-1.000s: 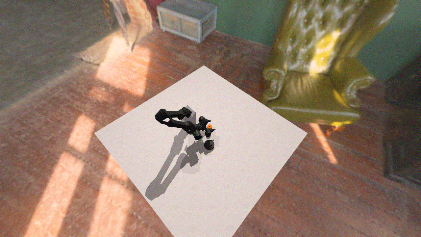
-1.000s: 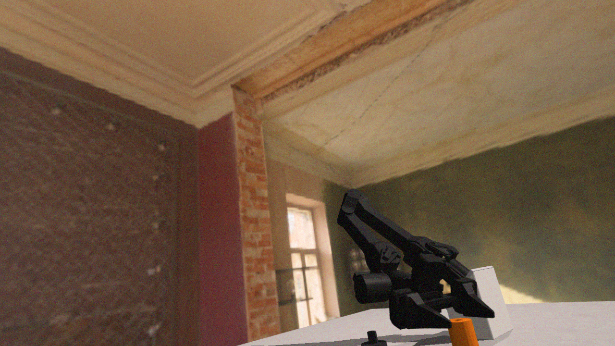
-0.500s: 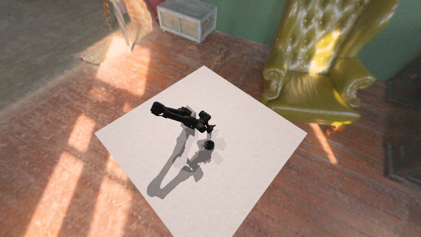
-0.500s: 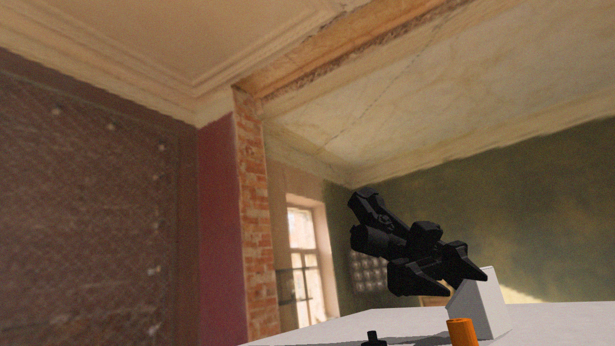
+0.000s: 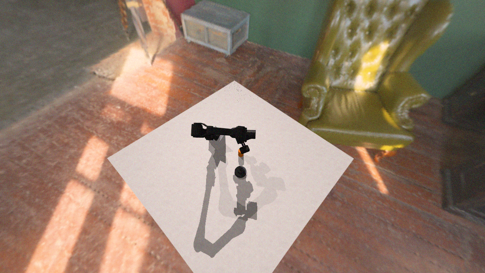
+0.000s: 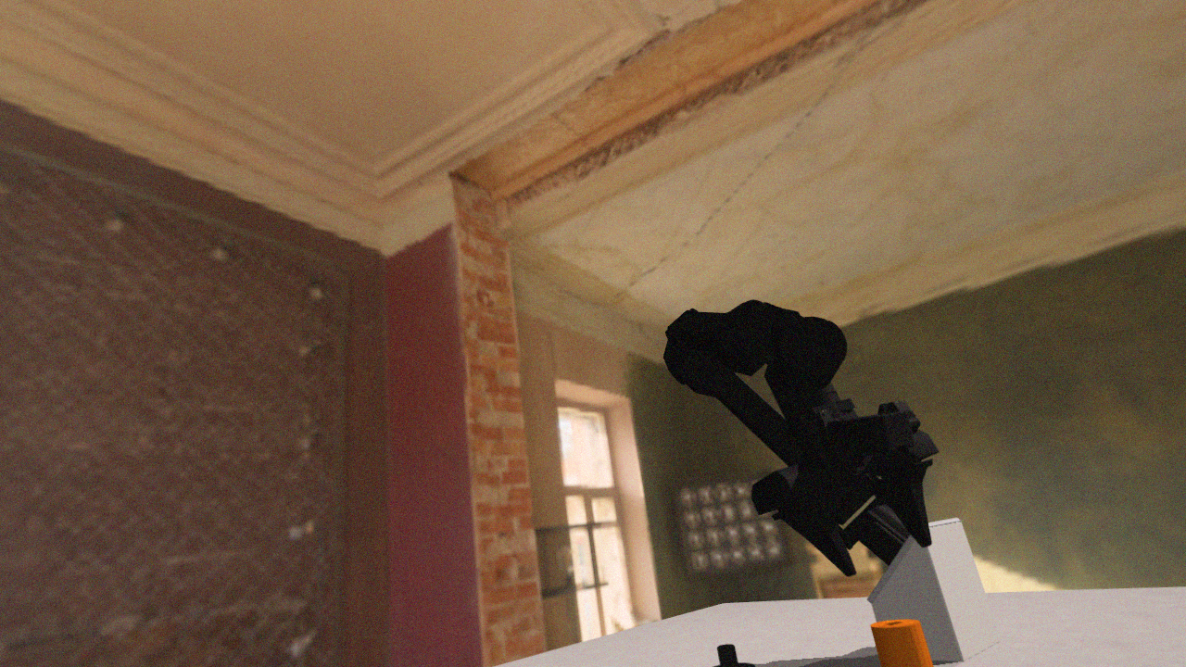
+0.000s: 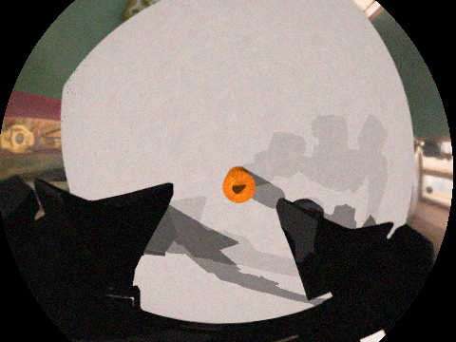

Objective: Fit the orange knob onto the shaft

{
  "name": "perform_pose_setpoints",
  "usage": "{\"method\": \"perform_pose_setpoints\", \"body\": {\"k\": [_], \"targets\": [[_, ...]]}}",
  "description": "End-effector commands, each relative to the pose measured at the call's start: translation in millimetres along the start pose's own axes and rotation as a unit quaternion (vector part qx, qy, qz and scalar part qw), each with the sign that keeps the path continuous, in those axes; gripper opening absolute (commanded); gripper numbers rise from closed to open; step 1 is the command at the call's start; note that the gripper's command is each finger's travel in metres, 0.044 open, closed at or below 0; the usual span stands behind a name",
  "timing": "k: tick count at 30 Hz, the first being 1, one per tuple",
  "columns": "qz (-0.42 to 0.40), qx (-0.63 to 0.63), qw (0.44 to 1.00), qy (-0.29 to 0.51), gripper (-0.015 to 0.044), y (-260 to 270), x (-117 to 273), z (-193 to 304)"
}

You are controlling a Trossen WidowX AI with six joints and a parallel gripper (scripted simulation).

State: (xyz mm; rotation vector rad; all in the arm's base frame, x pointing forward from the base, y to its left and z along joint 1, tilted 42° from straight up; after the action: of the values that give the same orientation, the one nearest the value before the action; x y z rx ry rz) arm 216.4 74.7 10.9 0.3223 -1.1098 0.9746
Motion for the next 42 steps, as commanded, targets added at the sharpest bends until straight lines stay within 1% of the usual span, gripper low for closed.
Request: {"method": "perform_pose_setpoints", "body": {"k": [1, 11, 13, 16, 18, 21, 23, 35, 36, 39, 42], "targets": [[0.083, 0.008, 0.995, 0.063, 0.0440, 0.3, 16.0, -7.0], [0.084, 0.000, 0.995, 0.062, 0.0440, 0.3, 16.0, -7.0], [0.088, -0.061, 0.993, 0.057, 0.0440, 0.3, 16.0, -6.9], [0.095, -0.204, 0.973, 0.043, 0.0440, 0.5, 15.9, -6.9], [0.099, -0.297, 0.949, 0.034, 0.0440, 0.6, 15.8, -6.9], [0.103, -0.431, 0.896, 0.020, 0.0440, 0.8, 15.7, -6.8], [0.104, -0.486, 0.868, 0.013, 0.0440, 0.8, 15.7, -6.8], [0.104, -0.492, 0.864, 0.012, 0.0440, 0.3, 16.0, -7.0], [0.104, -0.492, 0.864, 0.012, 0.0440, -0.3, 13.2, -6.8], [0.104, -0.492, 0.864, 0.012, 0.0440, -5.4, -15.6, -2.9], [0.104, -0.492, 0.864, 0.012, 0.0440, -5.8, -18.3, -2.4]]}}
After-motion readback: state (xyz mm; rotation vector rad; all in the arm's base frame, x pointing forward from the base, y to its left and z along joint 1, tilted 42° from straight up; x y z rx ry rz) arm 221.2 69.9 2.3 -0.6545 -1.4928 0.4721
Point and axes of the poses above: the point midway between the two fingers, 35 mm back from their tips, its own x axis back along the fingers, its own y axis across the jaws, z = x × y, the point moved 2 cm from there along x, back along the fingers, and after that the axes turned 10 degrees about -x, right-handed, at the moved point
